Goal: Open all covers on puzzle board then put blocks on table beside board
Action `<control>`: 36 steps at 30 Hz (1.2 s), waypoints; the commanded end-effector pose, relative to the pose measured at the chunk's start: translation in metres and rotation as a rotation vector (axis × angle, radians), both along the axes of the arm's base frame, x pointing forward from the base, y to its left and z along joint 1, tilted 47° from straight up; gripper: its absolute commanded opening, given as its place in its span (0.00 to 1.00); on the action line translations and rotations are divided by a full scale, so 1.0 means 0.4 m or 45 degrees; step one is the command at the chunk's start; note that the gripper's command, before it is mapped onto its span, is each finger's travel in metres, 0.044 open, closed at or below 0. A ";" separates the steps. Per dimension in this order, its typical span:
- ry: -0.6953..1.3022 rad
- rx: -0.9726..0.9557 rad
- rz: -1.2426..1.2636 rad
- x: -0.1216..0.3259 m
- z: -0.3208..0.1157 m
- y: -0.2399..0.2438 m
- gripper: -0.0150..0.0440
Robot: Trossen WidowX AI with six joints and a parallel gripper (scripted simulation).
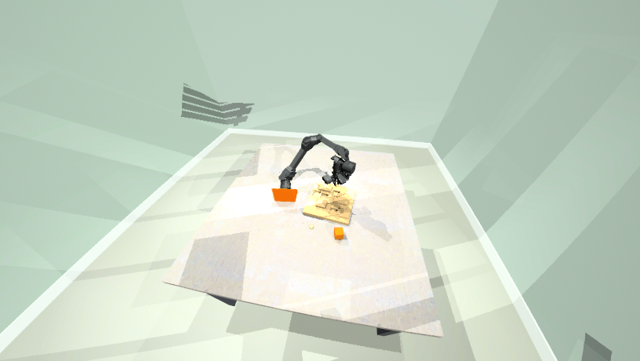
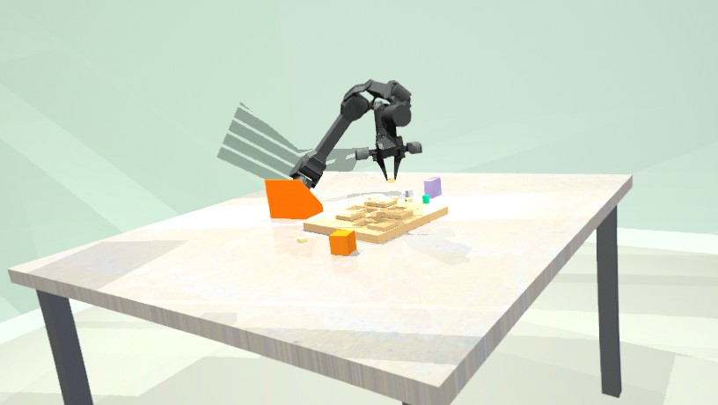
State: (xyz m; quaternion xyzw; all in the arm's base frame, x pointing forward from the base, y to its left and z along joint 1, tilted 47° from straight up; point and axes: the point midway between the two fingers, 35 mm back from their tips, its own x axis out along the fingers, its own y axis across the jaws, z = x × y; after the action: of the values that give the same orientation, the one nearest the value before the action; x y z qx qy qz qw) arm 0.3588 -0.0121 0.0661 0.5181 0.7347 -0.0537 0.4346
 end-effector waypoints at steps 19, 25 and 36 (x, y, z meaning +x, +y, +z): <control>0.000 -0.053 -0.019 -0.055 -0.118 -0.172 0.39; 0.001 -0.062 -0.021 -0.078 -0.151 -0.216 0.39; 0.005 -0.073 -0.022 -0.131 -0.210 -0.292 0.39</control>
State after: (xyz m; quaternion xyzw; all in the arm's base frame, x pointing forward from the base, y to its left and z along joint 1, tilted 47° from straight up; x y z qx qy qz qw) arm 0.3124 -0.1209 -0.0122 0.5131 0.7291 -0.0779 0.4462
